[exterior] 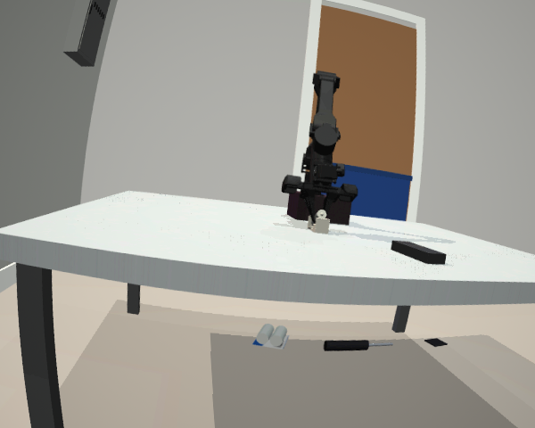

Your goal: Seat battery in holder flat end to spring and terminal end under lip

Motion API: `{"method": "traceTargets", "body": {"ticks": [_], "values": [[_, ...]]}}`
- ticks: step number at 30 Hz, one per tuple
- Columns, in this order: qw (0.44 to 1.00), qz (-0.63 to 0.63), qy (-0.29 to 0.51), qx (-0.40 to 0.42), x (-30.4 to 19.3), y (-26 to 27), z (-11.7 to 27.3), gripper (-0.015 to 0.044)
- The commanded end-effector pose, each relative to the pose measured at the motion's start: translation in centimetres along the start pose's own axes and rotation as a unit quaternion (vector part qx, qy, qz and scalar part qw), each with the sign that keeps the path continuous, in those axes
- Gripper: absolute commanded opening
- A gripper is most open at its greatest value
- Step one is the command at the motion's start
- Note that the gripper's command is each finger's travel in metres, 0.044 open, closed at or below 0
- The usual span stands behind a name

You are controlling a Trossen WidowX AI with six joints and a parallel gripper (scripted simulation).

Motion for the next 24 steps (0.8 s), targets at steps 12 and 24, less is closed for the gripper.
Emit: {"method": "traceTargets", "body": {"ticks": [12, 24], "values": [[0.999, 0.001, 0.052, -0.002, 0.03, -0.03, -0.62, 0.0078], [0.996, 0.002, 0.085, -0.001, 0.50, -0.03, -0.87, 0.0078]]}}
Point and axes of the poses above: the point midway between the two fingers, 35 mm back from their tips, its own z axis back along the fingers, its own y axis across the jaws, x = y × z, the point moved 4 cm from there along z, back along the fingers, and after that the axes turned 1 degree about -z, right-handed, at the moved point
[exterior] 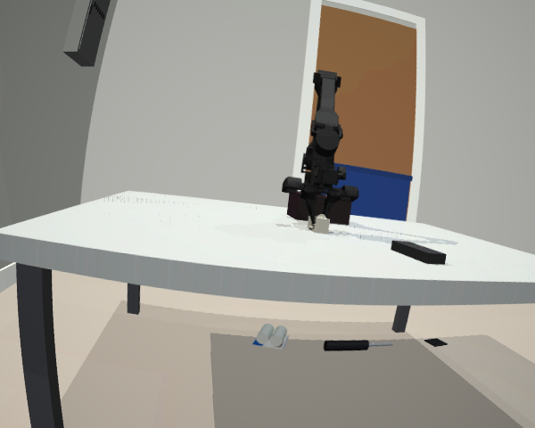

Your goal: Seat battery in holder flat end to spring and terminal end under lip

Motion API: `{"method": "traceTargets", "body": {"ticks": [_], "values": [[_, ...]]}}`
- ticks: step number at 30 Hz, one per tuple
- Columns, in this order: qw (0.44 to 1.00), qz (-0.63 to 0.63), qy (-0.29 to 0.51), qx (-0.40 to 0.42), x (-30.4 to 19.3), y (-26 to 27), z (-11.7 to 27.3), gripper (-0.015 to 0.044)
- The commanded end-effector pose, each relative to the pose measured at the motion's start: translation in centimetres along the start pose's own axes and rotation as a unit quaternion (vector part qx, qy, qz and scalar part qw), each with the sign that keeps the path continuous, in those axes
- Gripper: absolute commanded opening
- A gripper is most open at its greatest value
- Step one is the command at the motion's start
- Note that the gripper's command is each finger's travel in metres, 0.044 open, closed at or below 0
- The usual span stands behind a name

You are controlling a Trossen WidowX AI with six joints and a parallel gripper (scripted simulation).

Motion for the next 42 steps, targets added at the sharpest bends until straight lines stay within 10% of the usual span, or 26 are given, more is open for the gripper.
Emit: {"method": "traceTargets", "body": {"ticks": [1, 42], "values": [[1.000, 0.000, 0.022, -0.002, -0.4, 0.0, -0.3, 0.0078], [0.992, 0.003, 0.126, 0.000, 1.1, 0.0, -0.6, 0.0078]]}}
Point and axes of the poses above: the point midway between the two fingers, 35 mm back from their tips, its own z axis back along the fingers, its own y axis across the jaws, x = y × z, the point moved 4 cm from there along z, back along the fingers, and after that the axes turned 1 degree about -z, right-handed, at the moved point
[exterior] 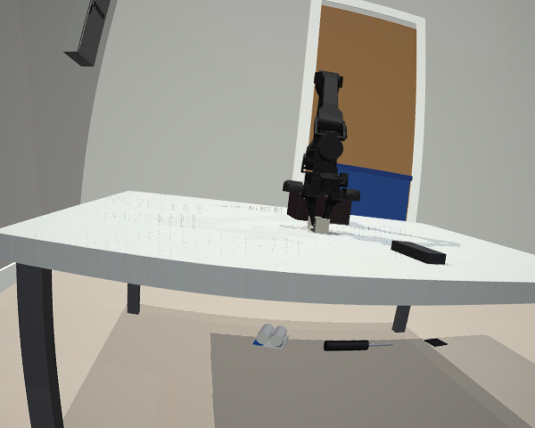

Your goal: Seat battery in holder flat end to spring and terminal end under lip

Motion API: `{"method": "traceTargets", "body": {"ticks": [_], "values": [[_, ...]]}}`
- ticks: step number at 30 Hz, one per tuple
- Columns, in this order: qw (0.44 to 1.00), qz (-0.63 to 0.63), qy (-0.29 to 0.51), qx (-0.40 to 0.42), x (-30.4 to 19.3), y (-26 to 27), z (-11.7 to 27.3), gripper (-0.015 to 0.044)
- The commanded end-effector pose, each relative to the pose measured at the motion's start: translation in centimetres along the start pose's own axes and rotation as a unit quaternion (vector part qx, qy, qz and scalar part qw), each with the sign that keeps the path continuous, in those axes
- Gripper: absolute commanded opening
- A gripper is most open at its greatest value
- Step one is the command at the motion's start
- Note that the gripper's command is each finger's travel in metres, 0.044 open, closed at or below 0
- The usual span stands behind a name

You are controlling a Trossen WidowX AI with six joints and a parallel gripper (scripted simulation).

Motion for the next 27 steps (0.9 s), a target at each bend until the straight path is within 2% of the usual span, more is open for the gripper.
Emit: {"method": "traceTargets", "body": {"ticks": [1, 27], "values": [[1.000, -0.002, 0.011, -0.001, -0.1, 0.0, -0.1, 0.0078], [1.000, -0.002, 0.016, 0.001, 1.4, 0.0, -0.1, 0.0078]]}}
Point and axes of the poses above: the point midway between the two fingers, 35 mm back from their tips, its own z axis back along the fingers, its own y axis across the jaws, x = y × z, the point moved 4 cm from there along z, back along the fingers, and after that the axes turned 1 degree about -z, right-handed, at the moved point
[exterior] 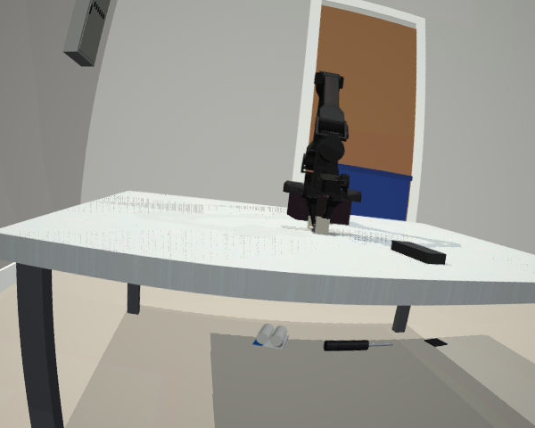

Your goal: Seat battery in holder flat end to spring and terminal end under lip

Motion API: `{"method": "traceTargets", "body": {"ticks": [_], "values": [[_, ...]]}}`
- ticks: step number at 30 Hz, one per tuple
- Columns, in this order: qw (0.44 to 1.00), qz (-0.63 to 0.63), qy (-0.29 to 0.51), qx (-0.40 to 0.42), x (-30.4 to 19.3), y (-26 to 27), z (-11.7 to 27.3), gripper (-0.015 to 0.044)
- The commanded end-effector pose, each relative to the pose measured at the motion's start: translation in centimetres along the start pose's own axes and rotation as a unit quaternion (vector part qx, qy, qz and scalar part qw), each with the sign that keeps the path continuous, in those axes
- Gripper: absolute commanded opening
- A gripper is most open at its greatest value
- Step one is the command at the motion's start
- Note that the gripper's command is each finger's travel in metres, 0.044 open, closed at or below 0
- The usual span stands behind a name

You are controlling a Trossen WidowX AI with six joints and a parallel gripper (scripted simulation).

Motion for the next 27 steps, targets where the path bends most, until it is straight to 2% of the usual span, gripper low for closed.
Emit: {"method": "traceTargets", "body": {"ticks": [1, 11, 15, 27], "values": [[1.000, -0.002, -0.001, 0.000, 0.2, 0.0, 0.0, 0.0078], [1.000, -0.002, 0.000, 0.000, 0.2, 0.0, 0.0, 0.0078], [1.000, -0.002, 0.000, 0.000, 0.2, 0.0, 0.0, 0.0180], [1.000, 0.000, 0.000, 0.000, 0.2, 0.0, 1.5, 0.0180]]}}
Point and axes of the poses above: the point midway between the two fingers, 35 mm back from their tips, its own z axis back along the fingers, its own y axis across the jaws, x = y × z, the point moved 4 cm from there along z, back along the fingers, and after that the axes turned 1 degree about -z, right-handed, at the moved point
